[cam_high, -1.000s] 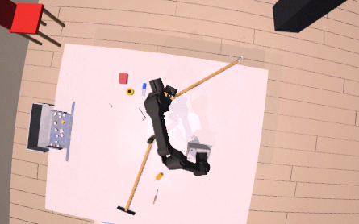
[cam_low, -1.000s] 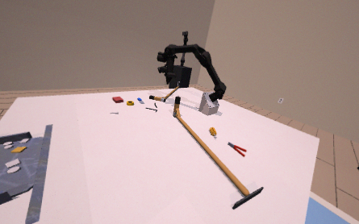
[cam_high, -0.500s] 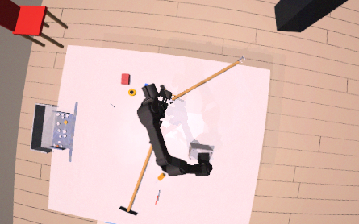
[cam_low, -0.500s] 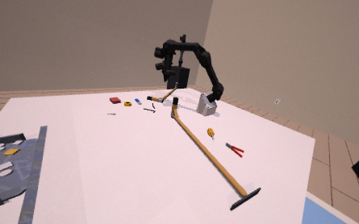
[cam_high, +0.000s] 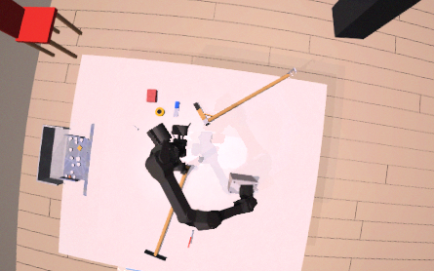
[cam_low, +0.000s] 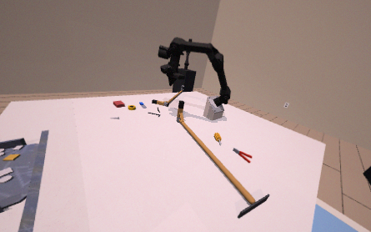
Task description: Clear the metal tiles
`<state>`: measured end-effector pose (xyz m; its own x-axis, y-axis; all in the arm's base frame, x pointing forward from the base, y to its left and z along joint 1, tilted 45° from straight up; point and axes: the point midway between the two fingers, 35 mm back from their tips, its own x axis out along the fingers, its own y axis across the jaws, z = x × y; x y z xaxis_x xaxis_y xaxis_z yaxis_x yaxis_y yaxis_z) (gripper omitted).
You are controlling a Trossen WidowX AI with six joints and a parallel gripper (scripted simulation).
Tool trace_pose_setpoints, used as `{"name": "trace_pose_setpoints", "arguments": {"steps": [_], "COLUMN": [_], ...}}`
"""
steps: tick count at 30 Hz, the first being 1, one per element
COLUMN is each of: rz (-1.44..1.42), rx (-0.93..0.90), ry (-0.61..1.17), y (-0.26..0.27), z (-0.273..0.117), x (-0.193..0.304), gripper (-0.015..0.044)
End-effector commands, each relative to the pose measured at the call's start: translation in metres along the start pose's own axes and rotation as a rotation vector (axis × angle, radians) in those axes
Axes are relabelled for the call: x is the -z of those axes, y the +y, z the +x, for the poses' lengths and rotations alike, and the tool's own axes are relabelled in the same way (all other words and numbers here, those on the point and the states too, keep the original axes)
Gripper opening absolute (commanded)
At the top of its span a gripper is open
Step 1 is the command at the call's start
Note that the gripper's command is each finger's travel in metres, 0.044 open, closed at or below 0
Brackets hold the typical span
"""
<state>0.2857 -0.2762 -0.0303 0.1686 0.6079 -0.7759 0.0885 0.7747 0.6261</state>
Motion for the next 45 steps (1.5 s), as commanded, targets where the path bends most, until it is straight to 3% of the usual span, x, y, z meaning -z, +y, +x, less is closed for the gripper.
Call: {"name": "trace_pose_setpoints", "arguments": {"steps": [1, 23, 45], "rz": [-0.078, -0.483, -0.898], "rx": [-0.007, 0.001, -0.033], "ry": [0.006, -0.003, -0.022], "y": [0.025, 0.151, 0.282], "z": [0.001, -0.004, 0.001], "x": [-0.012, -0.055, -0.054], "gripper": [0.0, 0.0, 0.0]}}
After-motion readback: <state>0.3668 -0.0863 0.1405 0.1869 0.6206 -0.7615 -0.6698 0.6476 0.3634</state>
